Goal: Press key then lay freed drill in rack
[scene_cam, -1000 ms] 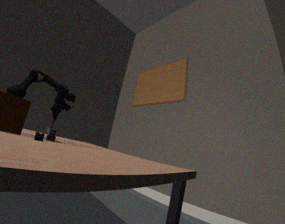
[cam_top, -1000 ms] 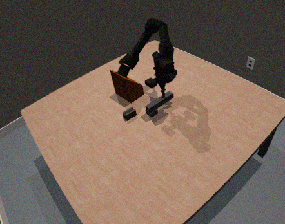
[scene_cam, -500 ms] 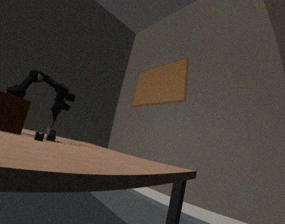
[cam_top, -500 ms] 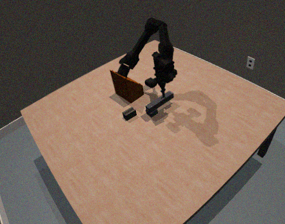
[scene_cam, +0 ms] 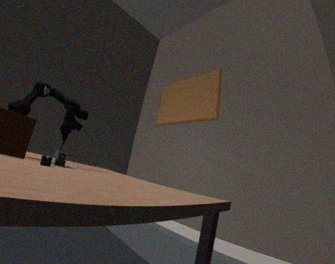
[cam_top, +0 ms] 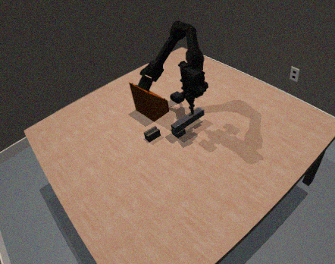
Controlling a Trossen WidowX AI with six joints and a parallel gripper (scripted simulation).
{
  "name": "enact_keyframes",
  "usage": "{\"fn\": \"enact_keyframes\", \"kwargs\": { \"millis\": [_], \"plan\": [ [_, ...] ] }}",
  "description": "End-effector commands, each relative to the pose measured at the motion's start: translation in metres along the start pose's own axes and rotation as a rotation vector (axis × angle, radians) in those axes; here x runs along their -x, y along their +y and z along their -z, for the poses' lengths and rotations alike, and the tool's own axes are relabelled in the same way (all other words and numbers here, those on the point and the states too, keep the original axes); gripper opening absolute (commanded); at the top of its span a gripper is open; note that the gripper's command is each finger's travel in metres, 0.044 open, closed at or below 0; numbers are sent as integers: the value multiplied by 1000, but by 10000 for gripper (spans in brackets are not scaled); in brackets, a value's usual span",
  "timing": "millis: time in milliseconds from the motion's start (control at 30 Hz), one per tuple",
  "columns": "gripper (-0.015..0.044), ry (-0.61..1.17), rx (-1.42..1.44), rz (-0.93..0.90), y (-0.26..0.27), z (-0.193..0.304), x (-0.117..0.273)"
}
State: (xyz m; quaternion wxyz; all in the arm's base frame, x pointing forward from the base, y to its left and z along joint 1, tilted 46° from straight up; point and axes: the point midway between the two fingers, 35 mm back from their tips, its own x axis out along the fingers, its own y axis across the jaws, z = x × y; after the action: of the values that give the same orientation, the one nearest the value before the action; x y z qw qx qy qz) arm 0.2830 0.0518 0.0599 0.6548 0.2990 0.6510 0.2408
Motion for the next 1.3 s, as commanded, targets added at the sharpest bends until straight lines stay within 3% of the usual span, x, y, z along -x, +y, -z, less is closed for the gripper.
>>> {"fn": "enact_keyframes", "kwargs": {
  "millis": [0, 967, 1100, 1267],
  "plan": [
    [0, 62, 16, -15, 6, 7, -23],
    [0, 62, 16, -15, 9, 7, -32],
    [105, 61, 16, -10, 6, 2, -11],
    [236, 62, 15, -11, 1, -4, 46]
  ]
}}
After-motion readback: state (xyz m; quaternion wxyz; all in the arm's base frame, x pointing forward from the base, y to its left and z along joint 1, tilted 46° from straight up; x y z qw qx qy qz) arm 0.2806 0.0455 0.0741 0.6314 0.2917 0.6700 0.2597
